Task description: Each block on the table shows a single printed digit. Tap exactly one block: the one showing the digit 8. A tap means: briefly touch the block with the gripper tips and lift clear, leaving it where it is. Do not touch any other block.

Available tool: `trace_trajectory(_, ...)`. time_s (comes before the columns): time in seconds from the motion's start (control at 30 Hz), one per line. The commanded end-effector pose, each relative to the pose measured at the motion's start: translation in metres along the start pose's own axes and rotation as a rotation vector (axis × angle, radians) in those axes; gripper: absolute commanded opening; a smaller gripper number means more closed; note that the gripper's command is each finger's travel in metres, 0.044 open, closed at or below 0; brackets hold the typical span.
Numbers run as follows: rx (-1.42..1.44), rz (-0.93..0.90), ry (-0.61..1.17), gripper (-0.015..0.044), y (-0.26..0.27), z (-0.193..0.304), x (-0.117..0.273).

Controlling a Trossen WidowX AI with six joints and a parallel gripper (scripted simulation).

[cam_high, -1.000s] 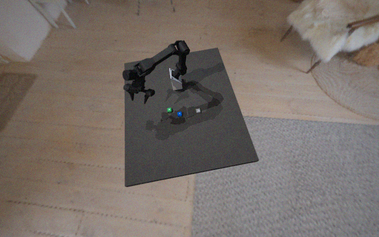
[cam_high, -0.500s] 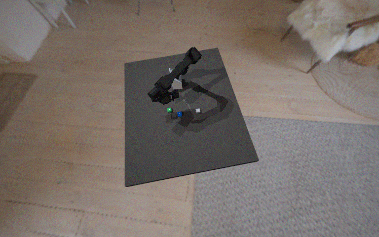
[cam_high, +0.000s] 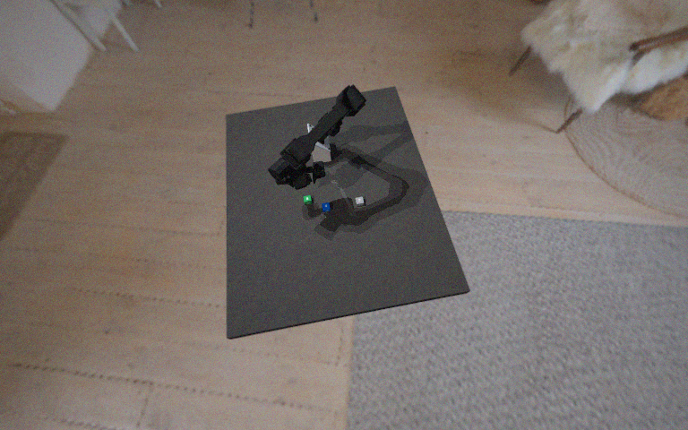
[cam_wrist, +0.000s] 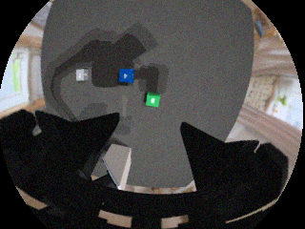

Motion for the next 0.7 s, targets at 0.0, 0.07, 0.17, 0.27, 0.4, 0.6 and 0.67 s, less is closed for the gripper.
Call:
trace_trajectory(0.0,0.003,0.001,0.006,0.0374,0.000,0.001,-0.004)
trace_trajectory(0.07,0.003,0.002,0.005,0.0321,-0.001,-0.001,-0.032)
trace_trajectory(0.17,0.004,-0.002,0.005,0.0242,0.001,0.001,-0.079)
trace_trajectory(0.27,0.004,-0.002,0.005,0.0164,0.001,0.001,-0.082)
trace_trajectory(0.4,0.004,-0.002,0.005,0.0059,0.001,0.001,-0.082)
trace_trajectory(0.6,0.004,-0.002,0.005,0.0020,0.001,0.001,-0.082)
trace_trajectory(0.67,0.004,-0.002,0.005,0.0020,0.001,0.001,-0.082)
Point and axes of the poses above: the point midway between the two fingers, 35 mm back from their tips, its own x axis back along the fingers, its own y axis across the jaws, z = x × y, the point moved 5 cm from there along x, back along the fingers, and after that the axes turned 1 degree about x, right-handed, at the moved point
